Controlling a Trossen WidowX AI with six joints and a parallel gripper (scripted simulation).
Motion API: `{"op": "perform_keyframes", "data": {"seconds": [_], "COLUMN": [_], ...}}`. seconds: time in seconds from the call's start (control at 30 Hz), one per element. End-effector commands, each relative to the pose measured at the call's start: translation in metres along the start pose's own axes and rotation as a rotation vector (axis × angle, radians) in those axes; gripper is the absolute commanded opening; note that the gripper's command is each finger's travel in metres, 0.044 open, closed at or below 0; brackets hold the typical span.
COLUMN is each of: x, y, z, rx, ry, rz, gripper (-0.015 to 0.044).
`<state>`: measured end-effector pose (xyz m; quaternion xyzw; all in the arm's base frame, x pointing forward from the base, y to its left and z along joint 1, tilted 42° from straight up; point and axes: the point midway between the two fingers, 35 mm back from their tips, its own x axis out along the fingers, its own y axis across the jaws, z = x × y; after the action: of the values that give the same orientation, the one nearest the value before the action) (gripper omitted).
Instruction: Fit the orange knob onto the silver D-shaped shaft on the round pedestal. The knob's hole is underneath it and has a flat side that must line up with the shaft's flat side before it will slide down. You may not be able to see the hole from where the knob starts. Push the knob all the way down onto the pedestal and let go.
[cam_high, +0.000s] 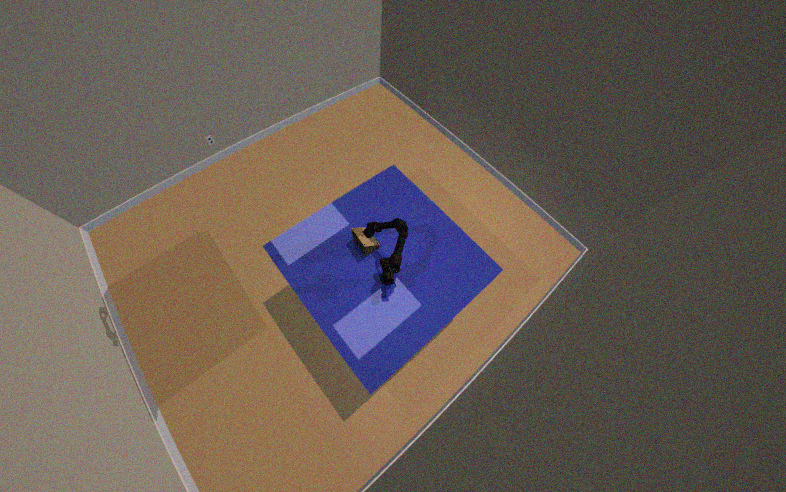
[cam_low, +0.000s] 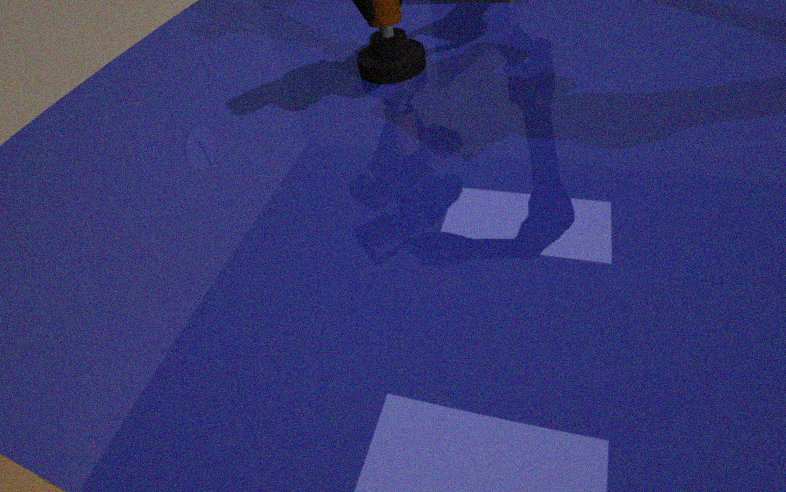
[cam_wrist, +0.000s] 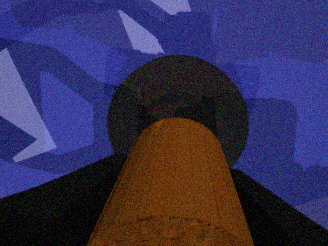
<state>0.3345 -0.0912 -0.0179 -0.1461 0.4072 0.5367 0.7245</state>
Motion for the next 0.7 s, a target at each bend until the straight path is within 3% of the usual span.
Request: {"op": "perform_keyframes", "data": {"seconds": [0.0, 0.33, 0.67], "x": [-0.0028, -0.0054, -0.0004], "y": [0.0018, 0.0024, -0.0001], "z": [-0.0005, 0.0001, 0.0003], "rx": [-0.001, -0.200, -0.210], "ry": [0.000, 0.000, 0.000], "rz": [0.001, 0.002, 0.001], "gripper": [0.0000, 0.0000, 0.0000]}}
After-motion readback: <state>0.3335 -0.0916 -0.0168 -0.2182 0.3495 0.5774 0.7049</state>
